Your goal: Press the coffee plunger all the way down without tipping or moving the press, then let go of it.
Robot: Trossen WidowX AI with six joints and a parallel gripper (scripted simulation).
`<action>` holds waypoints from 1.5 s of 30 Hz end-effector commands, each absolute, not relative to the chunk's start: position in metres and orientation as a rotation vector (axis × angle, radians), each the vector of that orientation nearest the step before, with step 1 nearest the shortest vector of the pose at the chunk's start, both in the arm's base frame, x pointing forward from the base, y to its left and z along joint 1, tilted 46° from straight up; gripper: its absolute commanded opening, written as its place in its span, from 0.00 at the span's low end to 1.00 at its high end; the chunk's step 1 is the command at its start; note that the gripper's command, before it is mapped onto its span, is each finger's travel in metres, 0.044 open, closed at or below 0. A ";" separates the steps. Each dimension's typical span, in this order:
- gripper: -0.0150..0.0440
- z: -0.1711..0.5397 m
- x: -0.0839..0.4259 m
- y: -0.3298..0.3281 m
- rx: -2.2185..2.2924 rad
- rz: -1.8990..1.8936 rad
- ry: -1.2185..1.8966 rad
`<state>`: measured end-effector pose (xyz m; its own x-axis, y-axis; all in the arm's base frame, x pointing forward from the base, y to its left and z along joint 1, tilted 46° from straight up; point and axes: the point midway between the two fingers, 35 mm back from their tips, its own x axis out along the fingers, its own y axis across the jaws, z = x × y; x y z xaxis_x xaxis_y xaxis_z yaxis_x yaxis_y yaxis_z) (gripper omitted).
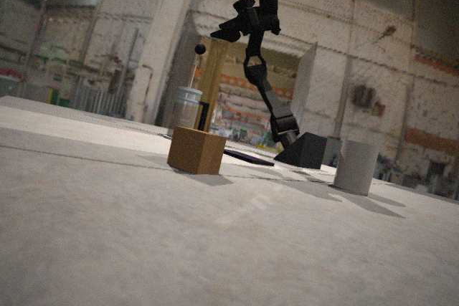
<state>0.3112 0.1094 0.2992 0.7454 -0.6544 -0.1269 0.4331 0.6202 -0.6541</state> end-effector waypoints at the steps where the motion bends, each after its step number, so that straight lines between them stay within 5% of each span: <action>1: 1.00 0.286 0.310 0.095 -0.642 -0.644 0.377; 39: 1.00 0.266 0.335 0.051 -0.647 -0.640 0.367; 45: 0.73 0.266 0.335 0.051 -0.647 -0.640 0.367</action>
